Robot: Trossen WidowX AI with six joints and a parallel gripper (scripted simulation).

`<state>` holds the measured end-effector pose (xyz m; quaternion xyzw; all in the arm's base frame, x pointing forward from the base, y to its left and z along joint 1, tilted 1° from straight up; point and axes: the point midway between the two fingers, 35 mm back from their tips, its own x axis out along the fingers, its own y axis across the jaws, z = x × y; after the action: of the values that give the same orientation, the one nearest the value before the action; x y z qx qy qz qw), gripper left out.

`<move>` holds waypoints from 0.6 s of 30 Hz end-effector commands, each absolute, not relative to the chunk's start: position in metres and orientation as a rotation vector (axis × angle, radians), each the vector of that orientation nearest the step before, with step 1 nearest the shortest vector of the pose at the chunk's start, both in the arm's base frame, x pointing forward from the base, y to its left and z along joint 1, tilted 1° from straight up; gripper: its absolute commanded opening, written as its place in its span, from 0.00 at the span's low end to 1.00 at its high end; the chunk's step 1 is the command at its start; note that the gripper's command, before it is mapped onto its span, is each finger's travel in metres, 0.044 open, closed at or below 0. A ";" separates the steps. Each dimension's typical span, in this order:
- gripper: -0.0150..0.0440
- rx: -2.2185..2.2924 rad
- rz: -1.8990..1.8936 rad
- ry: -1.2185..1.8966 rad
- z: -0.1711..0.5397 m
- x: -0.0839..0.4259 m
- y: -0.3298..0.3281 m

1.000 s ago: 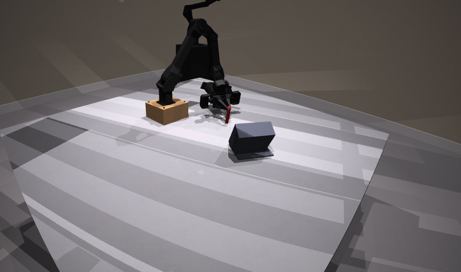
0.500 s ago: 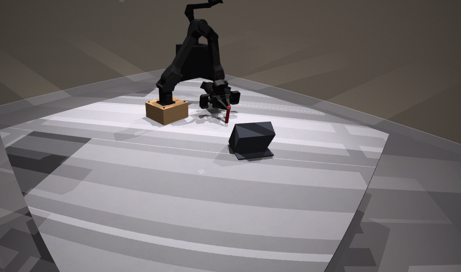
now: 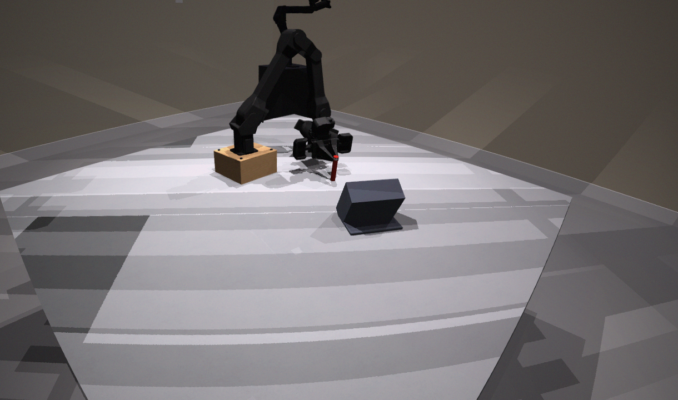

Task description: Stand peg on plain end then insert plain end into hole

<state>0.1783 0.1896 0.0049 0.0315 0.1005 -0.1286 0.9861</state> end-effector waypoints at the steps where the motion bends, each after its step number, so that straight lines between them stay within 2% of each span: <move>1: 0.34 0.063 -0.258 0.202 0.003 0.177 0.190; 18: 0.34 0.068 -0.258 0.194 0.002 0.174 0.191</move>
<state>0.1749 0.1903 0.0047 0.0341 0.0962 -0.1285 0.9864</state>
